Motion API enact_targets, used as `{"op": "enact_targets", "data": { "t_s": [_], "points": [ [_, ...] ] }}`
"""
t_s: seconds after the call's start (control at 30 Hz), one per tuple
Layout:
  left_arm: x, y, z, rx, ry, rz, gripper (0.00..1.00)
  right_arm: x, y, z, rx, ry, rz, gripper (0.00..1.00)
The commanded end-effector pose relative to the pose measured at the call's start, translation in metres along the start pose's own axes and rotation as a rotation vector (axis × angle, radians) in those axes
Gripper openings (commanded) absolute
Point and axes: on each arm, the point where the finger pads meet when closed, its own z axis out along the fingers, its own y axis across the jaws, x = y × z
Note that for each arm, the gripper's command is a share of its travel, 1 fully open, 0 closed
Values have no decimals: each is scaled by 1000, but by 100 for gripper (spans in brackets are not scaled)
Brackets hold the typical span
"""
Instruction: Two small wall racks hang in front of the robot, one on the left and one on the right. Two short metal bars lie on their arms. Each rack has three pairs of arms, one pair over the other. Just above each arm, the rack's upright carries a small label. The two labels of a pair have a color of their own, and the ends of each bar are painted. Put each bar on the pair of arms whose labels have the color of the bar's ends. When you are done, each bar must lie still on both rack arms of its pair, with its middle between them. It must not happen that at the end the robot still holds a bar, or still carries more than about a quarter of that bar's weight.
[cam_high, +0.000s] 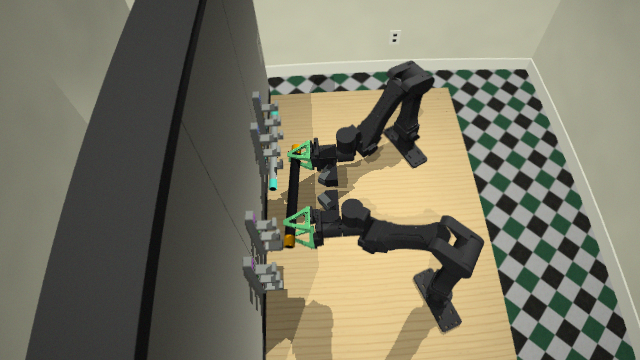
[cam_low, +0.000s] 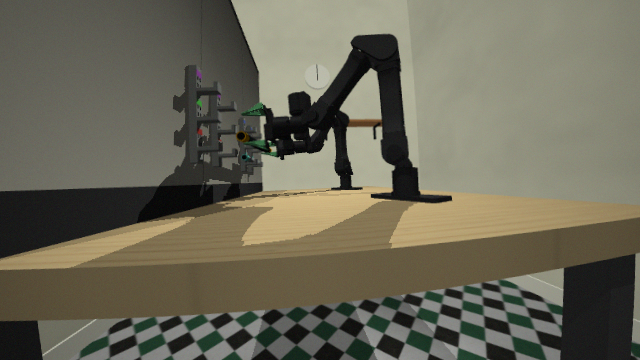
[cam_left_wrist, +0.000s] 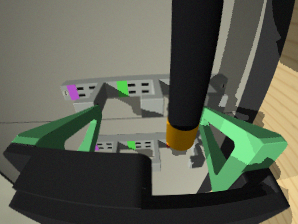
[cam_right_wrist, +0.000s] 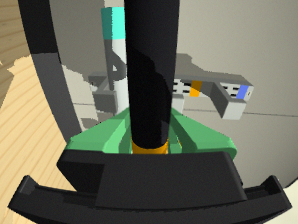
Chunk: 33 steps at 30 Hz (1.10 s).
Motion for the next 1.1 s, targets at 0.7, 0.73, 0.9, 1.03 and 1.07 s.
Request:
{"op": "enact_targets", "data": {
  "t_s": [0.7, 0.73, 0.9, 1.03, 1.07],
  "points": [
    [1, 14, -1, -46, 2, -29, 100, -5, -34, -1, 51, 1, 28, 0],
    [1, 14, -1, -46, 2, -29, 100, -5, -35, -1, 51, 1, 28, 0],
    [1, 14, -4, -46, 2, -30, 100, -5, -35, -2, 51, 1, 28, 0],
    [1, 13, -12, -46, 2, -30, 100, -5, -36, -2, 51, 1, 28, 0],
    [1, 13, -14, -46, 2, -30, 100, -5, -36, -2, 51, 1, 28, 0]
  ]
}}
